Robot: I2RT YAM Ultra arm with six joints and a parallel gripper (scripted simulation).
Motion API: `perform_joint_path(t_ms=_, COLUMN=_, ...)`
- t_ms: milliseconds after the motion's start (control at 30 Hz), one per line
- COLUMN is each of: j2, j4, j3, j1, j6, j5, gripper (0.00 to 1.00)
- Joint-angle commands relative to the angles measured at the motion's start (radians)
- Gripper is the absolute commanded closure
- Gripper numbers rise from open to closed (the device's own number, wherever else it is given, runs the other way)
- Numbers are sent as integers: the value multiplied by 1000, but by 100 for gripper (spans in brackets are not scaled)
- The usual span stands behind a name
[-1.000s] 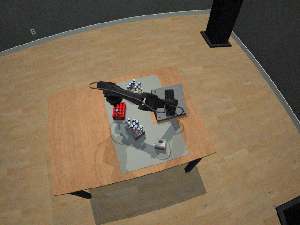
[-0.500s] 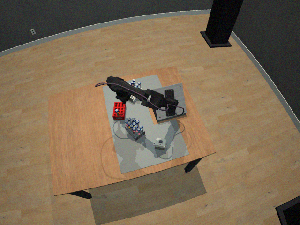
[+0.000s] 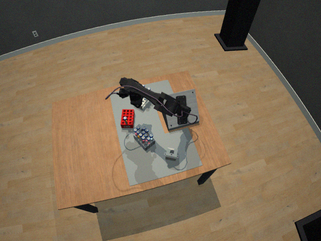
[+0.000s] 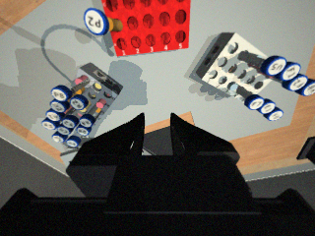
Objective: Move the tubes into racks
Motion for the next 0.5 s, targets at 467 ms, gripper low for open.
perform_joint_path(t_ms=467, j2=-3, j4=7, j3=20, j1=-18, j6=-578, j5=-8, gripper=70)
